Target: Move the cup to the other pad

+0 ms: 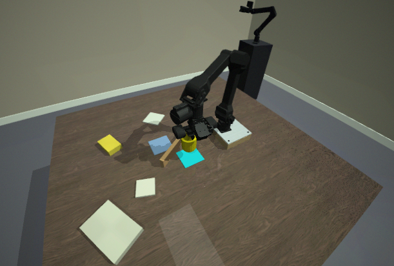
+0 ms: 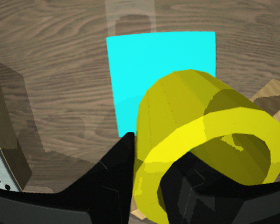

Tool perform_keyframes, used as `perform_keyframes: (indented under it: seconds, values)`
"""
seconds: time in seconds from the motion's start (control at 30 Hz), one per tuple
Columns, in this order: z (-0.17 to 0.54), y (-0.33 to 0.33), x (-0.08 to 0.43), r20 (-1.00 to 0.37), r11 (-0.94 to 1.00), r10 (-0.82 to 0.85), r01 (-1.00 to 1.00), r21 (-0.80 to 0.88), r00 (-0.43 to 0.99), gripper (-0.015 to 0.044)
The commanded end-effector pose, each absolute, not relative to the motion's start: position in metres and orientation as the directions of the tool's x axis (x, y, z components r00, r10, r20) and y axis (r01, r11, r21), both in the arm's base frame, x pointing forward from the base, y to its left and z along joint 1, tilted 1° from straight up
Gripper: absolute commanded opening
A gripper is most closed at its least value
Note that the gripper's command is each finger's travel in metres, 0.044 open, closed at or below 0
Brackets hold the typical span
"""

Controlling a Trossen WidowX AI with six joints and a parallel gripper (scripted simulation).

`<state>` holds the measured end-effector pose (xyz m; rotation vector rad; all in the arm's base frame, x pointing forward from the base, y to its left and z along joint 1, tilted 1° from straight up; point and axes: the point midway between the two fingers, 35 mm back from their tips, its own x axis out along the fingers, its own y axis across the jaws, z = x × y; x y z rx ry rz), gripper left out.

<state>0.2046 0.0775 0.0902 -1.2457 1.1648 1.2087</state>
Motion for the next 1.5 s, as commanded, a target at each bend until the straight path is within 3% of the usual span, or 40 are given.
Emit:
perform_keyframes:
  seconds: [0.0, 1.47]
  values:
    - [0.083, 0.077, 0.204, -0.999, -0.028, 0.001, -0.999, -0.032, 0.032, 0.0000]
    - [0.038, 0.078, 0.203, -0.999, -0.032, 0.005, -0.999, -0.033, 0.033, 0.0000]
